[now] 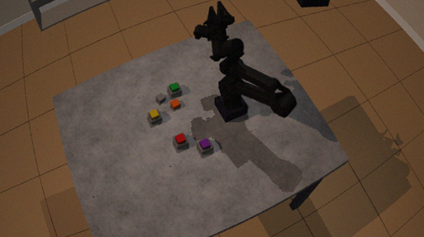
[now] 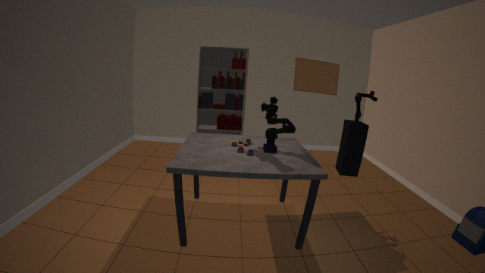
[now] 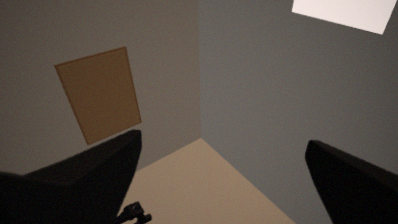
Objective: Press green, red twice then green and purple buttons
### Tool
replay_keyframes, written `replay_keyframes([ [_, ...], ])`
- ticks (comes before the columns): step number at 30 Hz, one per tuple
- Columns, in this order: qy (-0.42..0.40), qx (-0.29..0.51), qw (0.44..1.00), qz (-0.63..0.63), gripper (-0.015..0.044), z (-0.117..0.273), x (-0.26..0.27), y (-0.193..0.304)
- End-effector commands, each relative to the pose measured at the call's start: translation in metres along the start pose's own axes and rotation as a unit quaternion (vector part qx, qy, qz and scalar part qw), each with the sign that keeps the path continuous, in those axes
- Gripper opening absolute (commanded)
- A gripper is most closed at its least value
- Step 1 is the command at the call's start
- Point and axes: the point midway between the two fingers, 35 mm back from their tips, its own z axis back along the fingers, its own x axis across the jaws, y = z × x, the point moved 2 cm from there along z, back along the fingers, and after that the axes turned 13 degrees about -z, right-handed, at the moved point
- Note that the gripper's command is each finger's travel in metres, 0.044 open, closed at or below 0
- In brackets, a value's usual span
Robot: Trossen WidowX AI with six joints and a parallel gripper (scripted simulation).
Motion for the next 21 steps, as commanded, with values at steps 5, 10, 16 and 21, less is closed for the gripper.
replay_keyframes([
  [5,-0.157,-0.051,0.986,-0.008,0.0400,-0.017,0.053,-0.035],
  [10,-0.360,-0.081,0.929,-0.023,0.0400,-0.009,0.120,-0.071],
  [16,-0.523,-0.074,0.849,-0.024,0.0400,0.019,0.167,-0.091],
  [21,-0.649,-0.044,0.760,-0.011,0.0400,0.053,0.195,-0.101],
])
